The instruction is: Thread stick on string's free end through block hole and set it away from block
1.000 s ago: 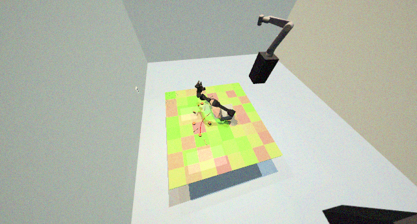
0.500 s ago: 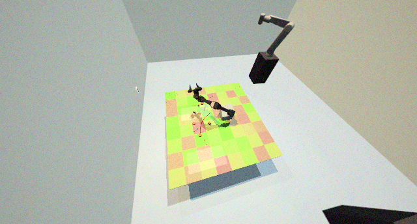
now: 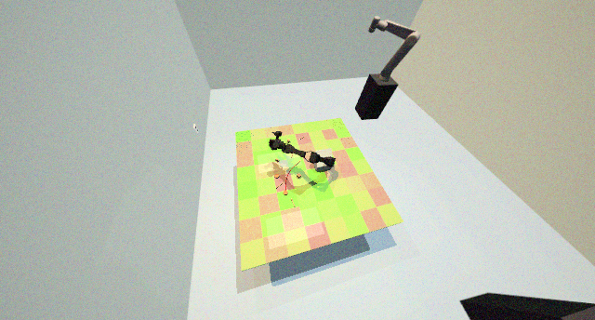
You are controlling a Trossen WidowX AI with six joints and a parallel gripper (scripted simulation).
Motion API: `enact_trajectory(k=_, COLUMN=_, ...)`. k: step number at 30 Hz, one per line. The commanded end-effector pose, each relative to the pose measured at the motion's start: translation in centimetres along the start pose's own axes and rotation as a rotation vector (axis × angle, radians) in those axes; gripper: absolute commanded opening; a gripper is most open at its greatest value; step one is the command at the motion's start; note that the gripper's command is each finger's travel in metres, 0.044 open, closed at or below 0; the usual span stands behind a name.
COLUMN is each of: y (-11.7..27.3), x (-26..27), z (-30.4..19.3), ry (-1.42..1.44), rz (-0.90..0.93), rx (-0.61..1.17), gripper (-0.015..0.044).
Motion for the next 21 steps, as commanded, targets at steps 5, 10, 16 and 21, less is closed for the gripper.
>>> enact_trajectory(k=5, y=8.0, x=7.0, z=-3.5, ry=0.68, rz=0.512, rx=0.11, gripper=0.044)
enact_trajectory(k=10, y=13.0, x=9.3, z=-5.2, ry=0.944, rz=0.774, rx=0.071, gripper=0.044)
enact_trajectory(k=16, y=19.8, x=11.3, z=-7.4, ry=1.201, rz=1.104, rx=-0.059, gripper=0.044)
enact_trajectory(k=21, y=26.0, x=12.2, z=-8.9, ry=1.347, rz=1.373, rx=-0.241, gripper=0.044)
Point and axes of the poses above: the point midway between the two fingers, 35 mm back from their tips, its own y axis back along the fingers, its own x axis across the jaws, z = x × y, the point moved 3 cm from there along y, back along the fingers, and after that the axes turned 7 degrees about -y, right-handed, at the moved point
